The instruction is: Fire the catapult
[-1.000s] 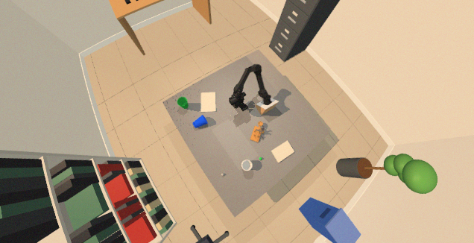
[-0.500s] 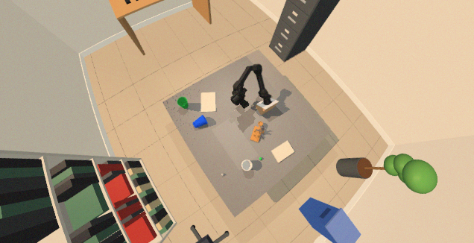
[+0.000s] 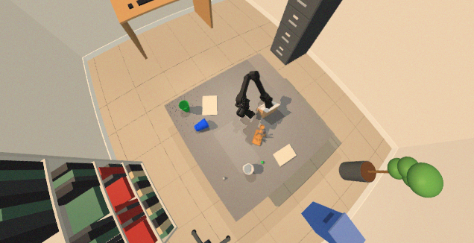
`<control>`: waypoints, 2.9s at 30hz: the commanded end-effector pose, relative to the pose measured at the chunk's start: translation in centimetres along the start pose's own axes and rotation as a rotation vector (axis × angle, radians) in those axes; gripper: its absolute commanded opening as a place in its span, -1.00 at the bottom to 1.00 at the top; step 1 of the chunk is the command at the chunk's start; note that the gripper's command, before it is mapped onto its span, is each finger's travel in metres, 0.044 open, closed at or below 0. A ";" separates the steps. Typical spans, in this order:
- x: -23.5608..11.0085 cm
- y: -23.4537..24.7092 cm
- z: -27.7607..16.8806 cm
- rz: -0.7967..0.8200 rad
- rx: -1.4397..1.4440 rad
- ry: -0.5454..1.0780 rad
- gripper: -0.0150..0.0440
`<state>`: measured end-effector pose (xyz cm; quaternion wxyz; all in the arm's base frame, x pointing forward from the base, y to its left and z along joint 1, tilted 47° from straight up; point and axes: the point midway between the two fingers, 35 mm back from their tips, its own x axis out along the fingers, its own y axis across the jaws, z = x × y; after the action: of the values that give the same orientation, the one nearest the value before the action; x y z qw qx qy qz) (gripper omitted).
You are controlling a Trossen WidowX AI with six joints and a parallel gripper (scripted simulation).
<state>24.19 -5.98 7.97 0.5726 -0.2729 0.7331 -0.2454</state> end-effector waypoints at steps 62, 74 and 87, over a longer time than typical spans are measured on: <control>7.1 21.1 -2.9 -0.120 -0.385 0.286 -0.49; 7.4 21.1 -2.8 -0.114 -0.377 0.285 -0.40; 1.7 21.6 -2.6 -0.113 -0.382 0.284 0.75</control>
<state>17.66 5.91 -9.19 0.3707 -0.3816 0.8284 -0.1753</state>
